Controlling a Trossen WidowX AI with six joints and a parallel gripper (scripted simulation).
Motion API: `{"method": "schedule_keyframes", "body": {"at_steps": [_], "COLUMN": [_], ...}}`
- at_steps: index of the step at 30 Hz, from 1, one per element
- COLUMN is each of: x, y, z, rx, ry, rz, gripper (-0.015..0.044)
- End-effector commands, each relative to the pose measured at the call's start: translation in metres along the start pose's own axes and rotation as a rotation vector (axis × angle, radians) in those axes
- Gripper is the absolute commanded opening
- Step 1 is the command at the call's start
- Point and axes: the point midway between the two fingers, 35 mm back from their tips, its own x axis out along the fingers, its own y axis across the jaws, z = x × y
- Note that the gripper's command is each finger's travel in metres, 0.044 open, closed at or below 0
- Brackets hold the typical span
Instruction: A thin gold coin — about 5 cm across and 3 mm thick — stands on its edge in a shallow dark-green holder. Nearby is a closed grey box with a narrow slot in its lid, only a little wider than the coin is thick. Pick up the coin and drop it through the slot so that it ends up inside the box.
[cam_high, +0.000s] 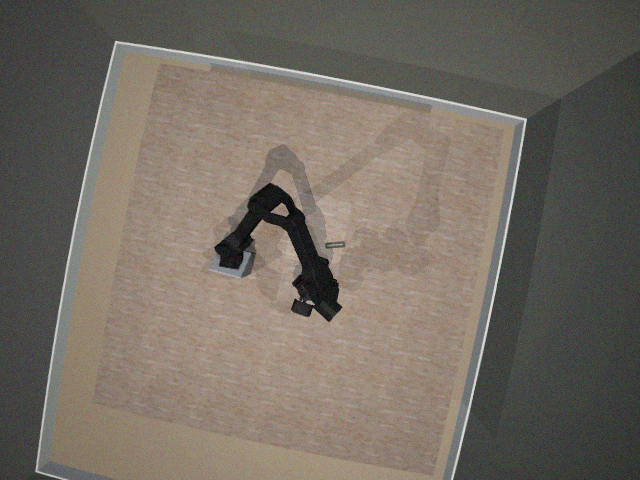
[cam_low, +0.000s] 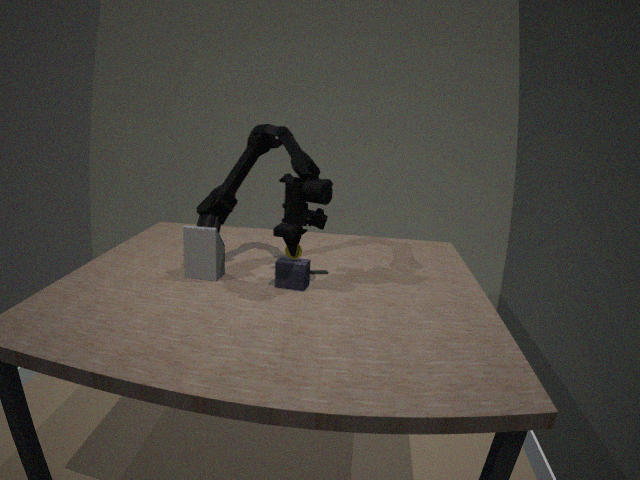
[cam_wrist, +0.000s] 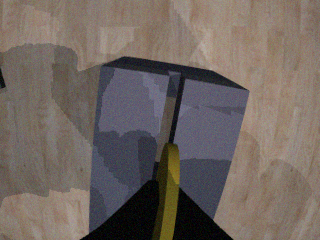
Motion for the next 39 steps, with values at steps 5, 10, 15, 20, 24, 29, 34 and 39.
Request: {"method": "schedule_keyframes", "body": {"at_steps": [5, 10, 15, 20, 24, 29, 34, 39], "x": [0.002, 0.002, 0.002, 0.001, -0.015, -0.037, -0.057, -0.057], "y": [0.0, 0.0, 0.0, 0.0, 0.0, 0.0, 0.001, 0.001], "z": [0.0, 0.0, 0.0, 0.0, 0.0, -0.001, -0.004, -0.004], "rx": [0.0, 0.0, 0.0, 0.0, 0.001, 0.004, 0.007, 0.007], "ry": [0.0, 0.0, 0.0, 0.0, 0.0, 0.002, 0.004, 0.004], "rz": [0.0, 0.0, 0.0, 0.0, -0.001, 0.001, 0.005, 0.005], "gripper": [0.0026, 0.0157, 0.0161, 0.0187, 0.0292, 0.0423, 0.044, 0.044]}}
